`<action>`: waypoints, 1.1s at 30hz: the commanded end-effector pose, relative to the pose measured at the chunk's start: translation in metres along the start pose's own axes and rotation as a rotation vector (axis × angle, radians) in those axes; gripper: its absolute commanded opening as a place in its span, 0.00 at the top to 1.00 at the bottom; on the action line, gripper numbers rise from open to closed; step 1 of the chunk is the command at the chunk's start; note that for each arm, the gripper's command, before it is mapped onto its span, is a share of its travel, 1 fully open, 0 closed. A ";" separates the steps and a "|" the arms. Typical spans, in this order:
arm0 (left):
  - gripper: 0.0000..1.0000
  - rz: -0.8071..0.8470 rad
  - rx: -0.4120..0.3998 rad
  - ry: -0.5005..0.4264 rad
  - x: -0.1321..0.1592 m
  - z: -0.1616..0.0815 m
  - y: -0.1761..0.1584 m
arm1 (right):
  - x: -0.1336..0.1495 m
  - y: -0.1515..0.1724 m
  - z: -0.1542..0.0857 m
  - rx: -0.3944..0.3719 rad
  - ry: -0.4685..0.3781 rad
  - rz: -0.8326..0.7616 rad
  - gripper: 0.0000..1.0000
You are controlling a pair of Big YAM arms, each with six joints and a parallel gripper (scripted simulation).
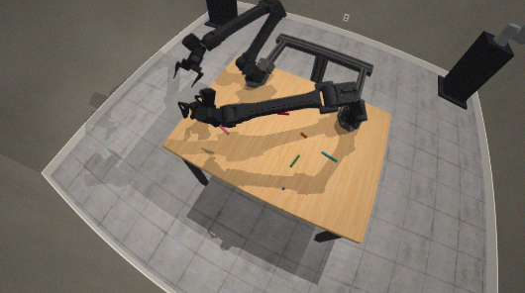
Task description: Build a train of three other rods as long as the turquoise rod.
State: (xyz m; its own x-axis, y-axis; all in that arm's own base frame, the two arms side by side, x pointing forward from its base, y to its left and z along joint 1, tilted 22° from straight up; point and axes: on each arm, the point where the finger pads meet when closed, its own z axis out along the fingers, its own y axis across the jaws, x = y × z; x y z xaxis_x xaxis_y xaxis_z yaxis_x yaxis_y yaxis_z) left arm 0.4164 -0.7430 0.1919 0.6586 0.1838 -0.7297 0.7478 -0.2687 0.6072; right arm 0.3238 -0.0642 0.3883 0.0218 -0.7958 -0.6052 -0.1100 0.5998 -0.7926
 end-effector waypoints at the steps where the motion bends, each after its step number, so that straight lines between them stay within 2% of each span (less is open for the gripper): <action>1: 0.00 0.011 -0.007 -0.010 -0.010 -0.001 0.005 | -0.003 -0.003 -0.001 0.006 -0.005 -0.005 0.00; 17: 0.00 0.011 -0.007 -0.010 -0.010 -0.001 0.005 | -0.003 -0.003 -0.001 0.006 -0.005 -0.005 0.00; 18: 0.00 0.030 -0.026 -0.023 -0.020 -0.002 0.018 | -0.003 -0.003 -0.001 0.006 -0.005 -0.005 0.00; 22: 0.00 0.030 -0.026 -0.023 -0.020 -0.002 0.018 | -0.002 -0.005 -0.001 0.011 0.000 -0.001 0.00; 27: 0.00 0.030 -0.026 -0.023 -0.020 -0.002 0.018 | 0.004 -0.017 -0.002 0.041 0.028 0.020 0.00; 33: 0.00 0.030 -0.026 -0.023 -0.020 -0.002 0.018 | 0.018 -0.044 -0.007 0.111 0.088 0.068 0.00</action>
State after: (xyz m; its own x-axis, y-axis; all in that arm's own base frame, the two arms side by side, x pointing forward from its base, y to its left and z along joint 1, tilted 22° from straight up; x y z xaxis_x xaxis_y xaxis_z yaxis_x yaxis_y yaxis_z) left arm 0.4164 -0.7430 0.1919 0.6586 0.1838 -0.7297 0.7478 -0.2687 0.6072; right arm 0.3215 -0.0914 0.3854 -0.0666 -0.7704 -0.6341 -0.0539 0.6374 -0.7687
